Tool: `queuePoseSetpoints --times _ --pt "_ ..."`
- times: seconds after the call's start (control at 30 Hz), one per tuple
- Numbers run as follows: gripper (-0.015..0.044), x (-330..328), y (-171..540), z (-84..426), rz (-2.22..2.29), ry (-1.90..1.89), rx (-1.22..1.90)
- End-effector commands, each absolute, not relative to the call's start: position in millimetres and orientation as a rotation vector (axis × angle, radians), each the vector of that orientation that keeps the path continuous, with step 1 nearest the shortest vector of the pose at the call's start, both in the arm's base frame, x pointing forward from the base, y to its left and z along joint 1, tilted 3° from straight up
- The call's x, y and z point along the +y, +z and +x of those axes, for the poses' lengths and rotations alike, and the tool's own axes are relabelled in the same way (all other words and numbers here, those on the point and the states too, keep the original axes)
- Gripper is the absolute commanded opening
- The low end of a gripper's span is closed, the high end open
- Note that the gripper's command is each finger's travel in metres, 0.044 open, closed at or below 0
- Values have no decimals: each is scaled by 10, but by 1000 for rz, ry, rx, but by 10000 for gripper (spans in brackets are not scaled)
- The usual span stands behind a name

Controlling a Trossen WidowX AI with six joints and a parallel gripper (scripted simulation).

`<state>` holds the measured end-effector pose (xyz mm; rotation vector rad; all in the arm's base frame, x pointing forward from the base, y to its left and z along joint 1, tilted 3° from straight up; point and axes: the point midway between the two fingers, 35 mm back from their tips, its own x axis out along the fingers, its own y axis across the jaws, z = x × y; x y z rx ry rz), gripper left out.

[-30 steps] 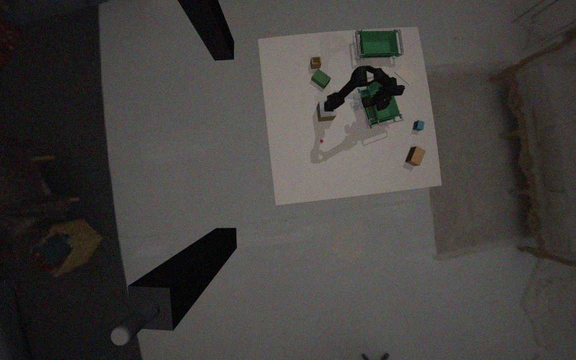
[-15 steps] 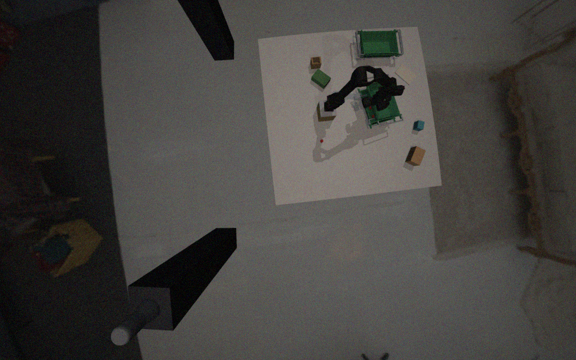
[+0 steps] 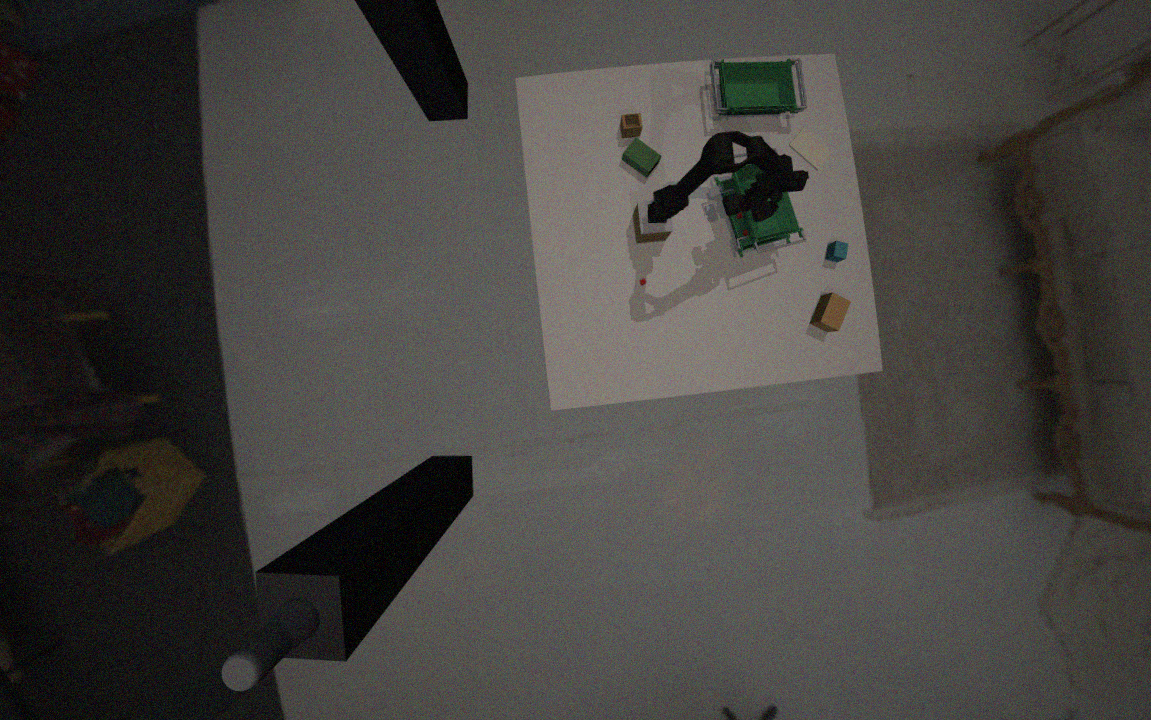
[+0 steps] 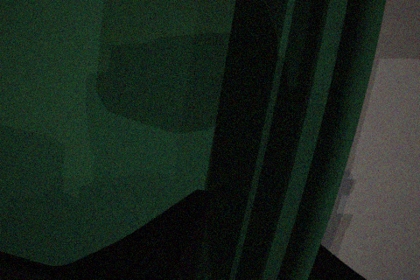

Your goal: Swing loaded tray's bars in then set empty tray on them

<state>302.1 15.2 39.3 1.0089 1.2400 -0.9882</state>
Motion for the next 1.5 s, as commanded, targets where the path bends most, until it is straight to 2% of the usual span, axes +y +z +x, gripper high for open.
queuePoseSetpoints --times 0.0,1.47 --pt "0 137 328 2964 988 -1011 1261" --pt "0 127 238 2952 988 -1011 1262"
